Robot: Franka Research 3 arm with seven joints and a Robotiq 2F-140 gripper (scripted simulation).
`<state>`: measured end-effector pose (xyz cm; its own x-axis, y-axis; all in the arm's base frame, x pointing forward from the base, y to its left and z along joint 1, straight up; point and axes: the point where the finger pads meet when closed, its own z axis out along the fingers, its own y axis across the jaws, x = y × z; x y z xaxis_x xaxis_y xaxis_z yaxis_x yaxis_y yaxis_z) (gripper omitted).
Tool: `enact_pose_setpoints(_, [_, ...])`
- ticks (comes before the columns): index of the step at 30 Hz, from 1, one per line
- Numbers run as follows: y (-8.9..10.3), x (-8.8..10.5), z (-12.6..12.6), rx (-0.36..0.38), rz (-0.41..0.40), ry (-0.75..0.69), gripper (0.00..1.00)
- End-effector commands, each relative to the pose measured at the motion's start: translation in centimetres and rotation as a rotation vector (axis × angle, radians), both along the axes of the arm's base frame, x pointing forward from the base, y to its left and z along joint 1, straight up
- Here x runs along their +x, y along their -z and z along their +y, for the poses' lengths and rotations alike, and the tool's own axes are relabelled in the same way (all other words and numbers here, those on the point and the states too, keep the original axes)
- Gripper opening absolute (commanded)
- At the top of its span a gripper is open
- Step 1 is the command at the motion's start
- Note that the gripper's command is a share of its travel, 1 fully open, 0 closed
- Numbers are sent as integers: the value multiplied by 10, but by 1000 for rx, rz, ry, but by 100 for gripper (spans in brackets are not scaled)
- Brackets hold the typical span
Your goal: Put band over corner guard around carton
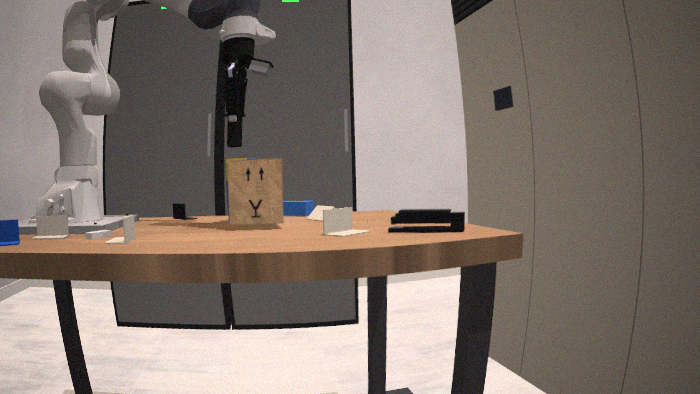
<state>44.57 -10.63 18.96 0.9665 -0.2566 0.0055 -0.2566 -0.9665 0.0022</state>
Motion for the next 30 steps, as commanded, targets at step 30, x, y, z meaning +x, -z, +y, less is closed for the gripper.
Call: enact_pose_setpoints(30, [-4, 17, 5, 3, 7, -71, 18])
